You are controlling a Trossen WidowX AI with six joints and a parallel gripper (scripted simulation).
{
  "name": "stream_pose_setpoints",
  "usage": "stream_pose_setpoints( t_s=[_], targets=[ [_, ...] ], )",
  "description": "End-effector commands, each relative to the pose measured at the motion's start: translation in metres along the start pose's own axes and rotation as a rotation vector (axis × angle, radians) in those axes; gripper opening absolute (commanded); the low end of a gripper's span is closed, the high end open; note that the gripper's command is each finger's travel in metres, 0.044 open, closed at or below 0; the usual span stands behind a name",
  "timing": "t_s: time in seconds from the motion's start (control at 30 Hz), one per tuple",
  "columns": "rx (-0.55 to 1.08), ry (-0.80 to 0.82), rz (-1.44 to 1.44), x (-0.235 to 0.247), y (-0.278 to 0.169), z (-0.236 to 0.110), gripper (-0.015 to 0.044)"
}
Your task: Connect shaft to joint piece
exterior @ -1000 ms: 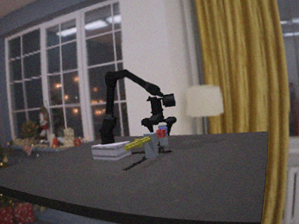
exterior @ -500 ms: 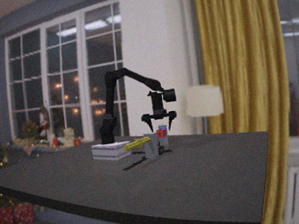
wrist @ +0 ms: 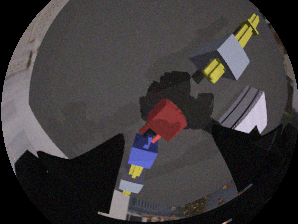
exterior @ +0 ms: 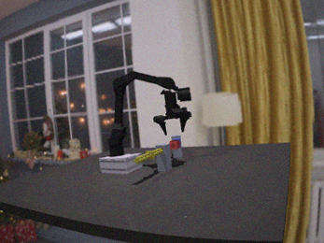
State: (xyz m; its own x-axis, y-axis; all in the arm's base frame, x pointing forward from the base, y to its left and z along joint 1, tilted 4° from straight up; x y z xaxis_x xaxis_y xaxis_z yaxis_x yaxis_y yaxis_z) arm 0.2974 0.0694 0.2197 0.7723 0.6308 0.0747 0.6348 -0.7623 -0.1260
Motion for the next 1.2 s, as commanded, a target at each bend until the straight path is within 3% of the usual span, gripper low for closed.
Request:
stream_pose_setpoints(
  t_s=[0.0, 0.6, 0.97, 1.17],
  targets=[
    [-0.017, -0.005, -0.156, 0.002, -0.003, -0.016, 0.044],
    [-0.039, -0.066, -0.743, 0.002, -0.017, -0.068, 0.044],
    [-0.031, -0.066, -0.725, 0.001, -0.016, -0.065, 0.044],
    [0.012, -0.03, -0.551, -0.007, -0.001, -0.058, 0.044]
  ],
)
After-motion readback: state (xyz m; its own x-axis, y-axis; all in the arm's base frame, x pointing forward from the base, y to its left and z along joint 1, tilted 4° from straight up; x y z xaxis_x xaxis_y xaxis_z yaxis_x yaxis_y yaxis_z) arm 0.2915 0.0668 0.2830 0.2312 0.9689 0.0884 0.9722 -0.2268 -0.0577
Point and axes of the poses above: the point midway between the two fingers, 35 mm back from their tips, its own z axis out along the fingers, its own x axis across the jaws, y = z × x, the point moved 10 cm from there along -z, back along the fingers, and after that the axes turned 1 degree about z, right-handed, at the moved point
